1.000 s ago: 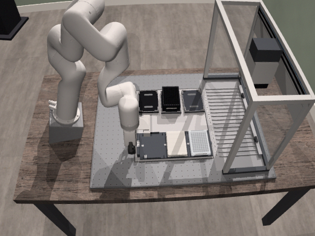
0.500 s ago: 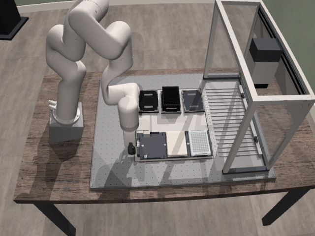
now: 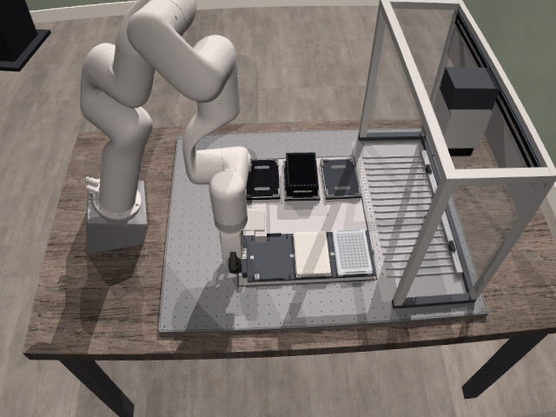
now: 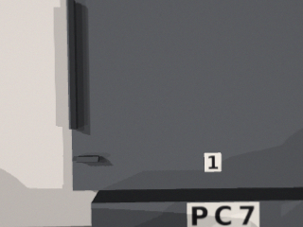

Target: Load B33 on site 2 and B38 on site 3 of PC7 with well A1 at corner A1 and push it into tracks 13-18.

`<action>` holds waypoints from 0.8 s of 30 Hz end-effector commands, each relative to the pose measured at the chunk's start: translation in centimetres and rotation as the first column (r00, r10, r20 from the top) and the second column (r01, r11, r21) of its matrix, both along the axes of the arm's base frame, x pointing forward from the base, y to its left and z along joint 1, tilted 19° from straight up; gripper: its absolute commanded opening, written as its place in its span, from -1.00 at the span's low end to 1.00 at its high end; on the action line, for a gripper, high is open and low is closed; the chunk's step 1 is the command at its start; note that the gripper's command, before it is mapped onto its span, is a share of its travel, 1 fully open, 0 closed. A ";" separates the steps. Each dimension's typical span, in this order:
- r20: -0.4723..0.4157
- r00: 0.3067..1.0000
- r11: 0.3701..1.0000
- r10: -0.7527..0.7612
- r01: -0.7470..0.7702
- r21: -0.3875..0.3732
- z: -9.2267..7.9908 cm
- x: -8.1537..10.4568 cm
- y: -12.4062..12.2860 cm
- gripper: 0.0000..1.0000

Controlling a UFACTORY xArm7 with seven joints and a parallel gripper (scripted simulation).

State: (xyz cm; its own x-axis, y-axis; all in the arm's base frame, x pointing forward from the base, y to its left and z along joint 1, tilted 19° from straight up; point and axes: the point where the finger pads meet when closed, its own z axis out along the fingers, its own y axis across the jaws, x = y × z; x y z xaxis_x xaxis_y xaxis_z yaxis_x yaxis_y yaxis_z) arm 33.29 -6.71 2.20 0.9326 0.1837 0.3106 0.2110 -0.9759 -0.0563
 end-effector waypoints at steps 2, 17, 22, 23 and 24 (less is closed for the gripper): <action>0.005 1.000 1.000 0.000 0.000 -0.001 0.2 0.6 0.0 0.63; 0.006 1.000 1.000 0.000 0.000 -0.001 0.6 1.8 0.3 0.63; 0.006 1.000 1.000 0.000 0.000 -0.001 0.8 2.3 0.4 0.63; 0.006 1.000 1.000 0.000 0.000 -0.001 0.8 2.4 0.4 0.63; 0.006 1.000 1.000 0.000 0.000 -0.001 0.8 2.5 0.4 0.63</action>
